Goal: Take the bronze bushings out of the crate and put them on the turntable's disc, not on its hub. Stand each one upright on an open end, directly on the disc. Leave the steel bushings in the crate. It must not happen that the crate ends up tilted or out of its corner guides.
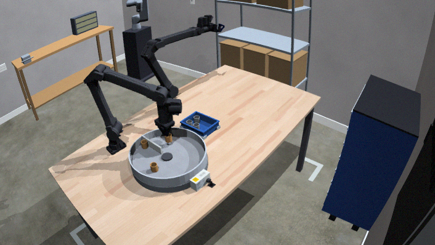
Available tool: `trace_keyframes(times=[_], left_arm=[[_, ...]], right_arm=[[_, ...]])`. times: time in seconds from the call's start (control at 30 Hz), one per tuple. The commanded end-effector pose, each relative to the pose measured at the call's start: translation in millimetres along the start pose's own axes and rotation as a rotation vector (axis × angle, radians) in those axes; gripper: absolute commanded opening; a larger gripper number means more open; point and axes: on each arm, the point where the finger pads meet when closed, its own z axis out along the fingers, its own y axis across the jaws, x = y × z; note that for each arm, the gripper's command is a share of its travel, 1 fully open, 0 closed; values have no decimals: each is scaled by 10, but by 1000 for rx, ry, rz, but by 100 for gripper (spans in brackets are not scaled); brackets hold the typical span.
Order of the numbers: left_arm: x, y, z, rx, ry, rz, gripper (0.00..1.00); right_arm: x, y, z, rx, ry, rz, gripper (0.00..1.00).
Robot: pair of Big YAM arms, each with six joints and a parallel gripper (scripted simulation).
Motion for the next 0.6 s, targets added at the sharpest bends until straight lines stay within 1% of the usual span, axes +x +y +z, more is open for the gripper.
trace_keyframes(times=[0.0, 0.03, 0.13, 0.2, 0.23, 0.37, 0.57], left_arm=[[-279, 45, -105, -5, -67, 16, 100], [-279, 45, -105, -5, -67, 16, 100], [-279, 45, -105, -5, -67, 16, 100], [-279, 45, -105, -5, -67, 16, 100], [-279, 45, -105, -5, -67, 16, 100], [-279, 45, -105, -5, -67, 16, 100], [-279, 45, -105, -5, -67, 16, 100]], right_arm=[[-87, -56, -35, 28, -26, -8, 0], [-100, -73, -39, 33, -30, -8, 0], [-72, -35, 97, 11, -14, -8, 0], [-72, -35, 97, 11, -14, -8, 0], [-137, -123, -34, 44, -38, -8, 0], [-75, -37, 136, 14, -16, -7, 0], [-98, -69, 73, 33, -30, -7, 0]])
